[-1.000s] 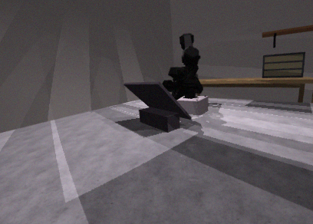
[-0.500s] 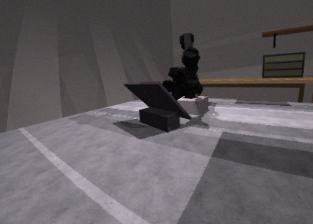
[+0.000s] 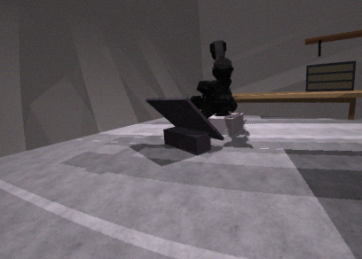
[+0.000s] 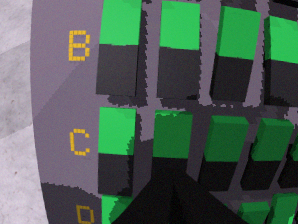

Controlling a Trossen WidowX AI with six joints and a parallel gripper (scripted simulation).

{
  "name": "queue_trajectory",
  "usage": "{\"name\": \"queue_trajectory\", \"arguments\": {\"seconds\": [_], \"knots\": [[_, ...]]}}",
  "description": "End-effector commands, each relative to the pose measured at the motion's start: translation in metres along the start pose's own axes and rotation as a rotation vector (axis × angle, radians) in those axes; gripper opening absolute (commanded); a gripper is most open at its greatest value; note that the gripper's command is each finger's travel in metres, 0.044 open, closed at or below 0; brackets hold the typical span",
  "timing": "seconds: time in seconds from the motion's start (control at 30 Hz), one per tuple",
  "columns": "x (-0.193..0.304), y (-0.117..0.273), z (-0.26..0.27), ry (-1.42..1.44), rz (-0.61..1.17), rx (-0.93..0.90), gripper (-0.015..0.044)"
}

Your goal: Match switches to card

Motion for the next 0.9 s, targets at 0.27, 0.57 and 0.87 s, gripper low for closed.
{"name": "queue_trajectory", "arguments": {"seconds": [0.27, 0.57, 0.87], "knots": [[-0.001, 0.005, 0.001, -0.001, 0.003, -0.001, 0.0], [-0.004, 0.064, -0.001, 0.002, 0.028, -0.011, 0.0], [0.024, 0.067, -0.034, 0.003, 0.035, -0.01, 0.0]]}}
Point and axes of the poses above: the point midway between the two fingers, 35 mm back from their tips, its own y axis back along the fingers, its own z axis across the jaws, x = y × z, the point moved 9 cm from there along y, back along the fingers, and after that the axes turned 15 degrees about y, right-handed, at the moved point
